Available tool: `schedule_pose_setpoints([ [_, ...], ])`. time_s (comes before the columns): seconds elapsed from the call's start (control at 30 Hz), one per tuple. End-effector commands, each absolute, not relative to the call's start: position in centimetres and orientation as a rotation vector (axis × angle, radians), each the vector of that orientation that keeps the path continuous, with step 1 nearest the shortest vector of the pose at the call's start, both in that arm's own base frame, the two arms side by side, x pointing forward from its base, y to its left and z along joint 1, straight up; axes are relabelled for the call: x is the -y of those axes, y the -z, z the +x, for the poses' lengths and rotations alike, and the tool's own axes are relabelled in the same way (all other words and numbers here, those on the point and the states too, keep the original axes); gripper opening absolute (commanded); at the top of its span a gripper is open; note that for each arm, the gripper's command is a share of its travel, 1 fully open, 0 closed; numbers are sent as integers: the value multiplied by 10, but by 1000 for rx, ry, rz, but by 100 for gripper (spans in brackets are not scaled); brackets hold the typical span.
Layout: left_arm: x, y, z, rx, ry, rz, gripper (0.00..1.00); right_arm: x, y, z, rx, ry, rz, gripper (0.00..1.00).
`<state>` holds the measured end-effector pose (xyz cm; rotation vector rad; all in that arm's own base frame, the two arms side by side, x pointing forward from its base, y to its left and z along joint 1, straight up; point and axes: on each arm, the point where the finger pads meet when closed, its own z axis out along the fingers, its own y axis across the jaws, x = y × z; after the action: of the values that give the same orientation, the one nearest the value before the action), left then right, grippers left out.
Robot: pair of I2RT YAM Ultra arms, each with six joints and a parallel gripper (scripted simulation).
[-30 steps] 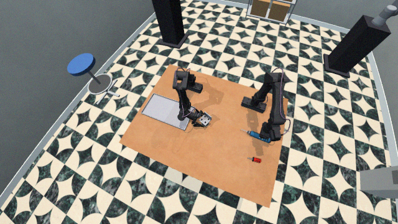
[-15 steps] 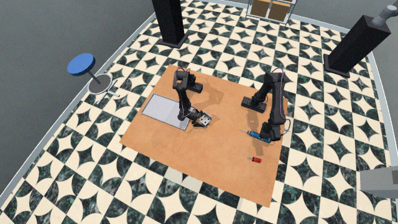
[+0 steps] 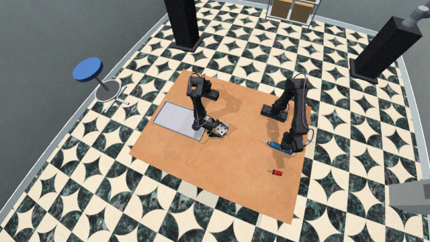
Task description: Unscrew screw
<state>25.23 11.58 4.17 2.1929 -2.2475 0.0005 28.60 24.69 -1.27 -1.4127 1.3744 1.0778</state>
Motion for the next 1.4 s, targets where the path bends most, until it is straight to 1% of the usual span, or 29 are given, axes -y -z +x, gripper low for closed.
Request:
schedule_pose_setpoints([
  [0.0,-121,-57,266,2323,-14,2215,65,-246,22,271,-1417,-1128,-1408,86],
  [0.4,-121,-57,266,2323,-14,2215,65,-246,23,270,-1422,-1130,-1407,86],
  [0.57,-121,-57,266,2323,-14,2215,65,-247,14,283,-1383,-1088,-1413,86],
  [0.8,-121,-57,266,2323,-14,2215,65,-249,15,277,-1384,-1110,-1416,86],
  [1.07,-121,-57,266,2323,-14,2215,65,-250,7,285,-1359,-1089,-1420,86],
  [1.33,-121,-57,266,2323,-14,2215,65,-248,13,283,-1379,-1085,-1415,86],
  [1.37,-121,-57,266,2323,-14,2215,65,-251,6,286,-1354,-1085,-1421,86],
])
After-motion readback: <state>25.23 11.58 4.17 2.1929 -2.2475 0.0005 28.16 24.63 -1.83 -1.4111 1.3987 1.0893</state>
